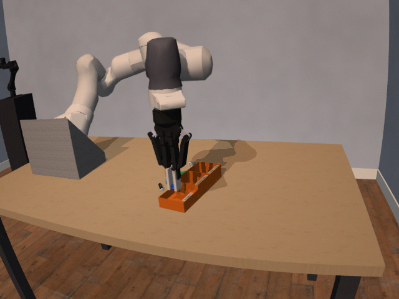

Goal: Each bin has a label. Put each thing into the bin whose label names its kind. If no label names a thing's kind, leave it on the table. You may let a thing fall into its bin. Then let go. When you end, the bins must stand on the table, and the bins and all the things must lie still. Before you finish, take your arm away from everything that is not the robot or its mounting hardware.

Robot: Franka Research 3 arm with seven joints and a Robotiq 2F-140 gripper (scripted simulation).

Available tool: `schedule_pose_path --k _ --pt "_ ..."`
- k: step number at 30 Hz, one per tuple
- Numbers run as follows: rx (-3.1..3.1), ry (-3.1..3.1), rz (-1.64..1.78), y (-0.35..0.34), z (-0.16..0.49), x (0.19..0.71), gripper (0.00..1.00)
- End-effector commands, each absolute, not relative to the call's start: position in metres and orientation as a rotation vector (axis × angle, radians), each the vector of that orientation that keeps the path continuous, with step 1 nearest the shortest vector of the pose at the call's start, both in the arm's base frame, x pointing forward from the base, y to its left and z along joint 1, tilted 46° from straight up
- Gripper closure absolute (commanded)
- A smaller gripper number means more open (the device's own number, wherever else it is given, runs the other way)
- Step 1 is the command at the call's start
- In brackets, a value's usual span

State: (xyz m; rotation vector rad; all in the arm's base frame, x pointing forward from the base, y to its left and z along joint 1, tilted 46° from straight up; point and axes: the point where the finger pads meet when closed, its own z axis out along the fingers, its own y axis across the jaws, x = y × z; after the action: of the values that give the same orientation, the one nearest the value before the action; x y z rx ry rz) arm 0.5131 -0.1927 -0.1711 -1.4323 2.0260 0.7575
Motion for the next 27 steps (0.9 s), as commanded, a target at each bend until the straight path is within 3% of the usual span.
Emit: schedule_pose_path --k 1,27 --pt "-1.423 2.036 0.754 -0.189 -0.177 0.515 0.93" --pt "-1.423 2.036 0.754 -0.174 -0.193 0.519 0.93"
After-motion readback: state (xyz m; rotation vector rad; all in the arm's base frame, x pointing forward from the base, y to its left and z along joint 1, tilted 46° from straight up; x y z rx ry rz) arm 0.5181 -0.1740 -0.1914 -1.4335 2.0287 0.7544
